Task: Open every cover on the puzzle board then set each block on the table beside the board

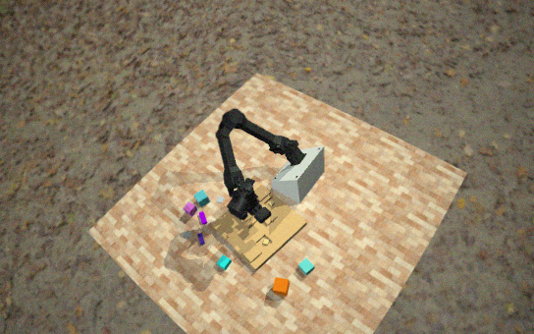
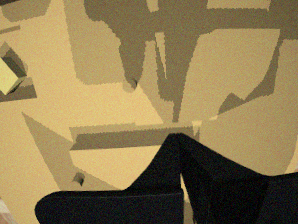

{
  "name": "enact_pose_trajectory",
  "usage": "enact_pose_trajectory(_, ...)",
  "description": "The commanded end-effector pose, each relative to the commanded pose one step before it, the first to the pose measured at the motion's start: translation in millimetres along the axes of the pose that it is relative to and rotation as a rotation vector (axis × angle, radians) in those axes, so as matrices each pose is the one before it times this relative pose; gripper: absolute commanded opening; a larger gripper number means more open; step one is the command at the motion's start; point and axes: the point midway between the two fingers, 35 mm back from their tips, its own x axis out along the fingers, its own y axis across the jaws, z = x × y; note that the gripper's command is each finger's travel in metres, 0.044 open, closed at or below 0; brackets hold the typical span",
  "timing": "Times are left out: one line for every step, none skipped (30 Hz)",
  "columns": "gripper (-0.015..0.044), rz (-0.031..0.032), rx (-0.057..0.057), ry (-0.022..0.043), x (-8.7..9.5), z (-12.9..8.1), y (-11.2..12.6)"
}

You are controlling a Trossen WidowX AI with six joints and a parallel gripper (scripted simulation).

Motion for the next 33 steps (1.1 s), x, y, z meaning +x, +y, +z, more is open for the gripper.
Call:
enact_pose_trajectory(0.0000,-0.00398,-0.0062,-0.00266,4.22,-0.28,-0.27)
enact_pose_trajectory(0.0000,-0.00011,0.0000,-0.00001,0.96,-0.05,-0.05)
enact_pose_trajectory(0.0000,-0.00012,0.0000,-0.00001,0.96,-0.05,-0.06)
enact_pose_trajectory(0.0000,-0.00012,0.0000,-0.00001,0.96,-0.06,-0.06)
enact_pose_trajectory(0.0000,-0.00012,0.0000,-0.00001,0.96,-0.06,-0.06)
enact_pose_trajectory(0.0000,-0.00013,0.0000,-0.00001,0.96,-0.06,-0.06)
enact_pose_trajectory(0.0000,-0.00013,0.0000,-0.00001,0.96,-0.07,-0.06)
enact_pose_trajectory(0.0000,-0.00014,0.0000,-0.00001,0.96,-0.07,-0.07)
enact_pose_trajectory(0.0000,-0.00014,0.0000,-0.00001,0.96,-0.07,-0.07)
enact_pose_trajectory(0.0000,-0.00015,0.0000,-0.00001,0.95,-0.08,-0.07)
enact_pose_trajectory(0.0000,-0.00015,0.0000,-0.00001,0.95,-0.08,-0.07)
enact_pose_trajectory(0.0000,-0.00015,0.0000,-0.00001,0.95,-0.08,-0.07)
enact_pose_trajectory(0.0000,-0.00016,0.0000,-0.00001,0.95,-0.09,-0.08)
enact_pose_trajectory(0.0000,-0.00001,0.0000,0.00001,0.02,-0.20,-0.06)
enact_pose_trajectory(0.0000,-0.00001,0.0000,0.00002,0.04,-0.40,-0.13)
enact_pose_trajectory(0.0000,-0.00002,0.0000,0.00003,0.06,-0.57,-0.18)
enact_pose_trajectory(0.0000,-0.00003,0.0000,0.00004,0.08,-0.75,-0.24)
enact_pose_trajectory(0.0000,-0.00003,0.0000,0.00004,0.11,-0.94,-0.29)
enact_pose_trajectory(0.0000,-0.00004,0.0000,0.00005,0.13,-1.12,-0.35)
enact_pose_trajectory(0.0000,-0.00004,-0.0001,0.00006,0.14,-1.22,-0.38)
enact_pose_trajectory(0.0000,-0.00004,-0.0001,0.00006,0.14,-1.25,-0.39)
enact_pose_trajectory(0.0000,-0.00004,-0.0001,0.00006,0.15,-1.25,-0.38)
enact_pose_trajectory(0.0000,-0.00004,-0.0001,0.00006,0.15,-1.26,-0.38)
enact_pose_trajectory(0.0000,-0.00004,-0.0001,0.00006,0.15,-1.26,-0.38)
enact_pose_trajectory(0.0000,-0.00004,-0.0001,0.00006,0.15,-1.26,-0.38)
enact_pose_trajectory(0.0000,-0.00004,-0.0001,0.00006,0.15,-1.26,-0.38)
enact_pose_trajectory(0.0000,-0.00004,-0.0001,0.00006,0.15,-1.27,-0.38)
enact_pose_trajectory(0.0000,-0.00004,-0.0001,0.00006,0.16,-1.27,-0.38)
enact_pose_trajectory(0.0000,-0.00004,-0.0001,0.00006,0.16,-1.27,-0.37)
enact_pose_trajectory(0.0000,-0.00004,-0.0001,0.00006,0.16,-1.27,-0.37)
enact_pose_trajectory(0.0000,-0.00004,-0.0001,0.00006,0.16,-1.27,-0.37)
enact_pose_trajectory(0.0000,0.00000,0.0000,0.00001,0.00,-0.21,-0.01)
enact_pose_trajectory(0.0000,0.00000,0.0000,0.00002,0.00,-0.43,-0.02)
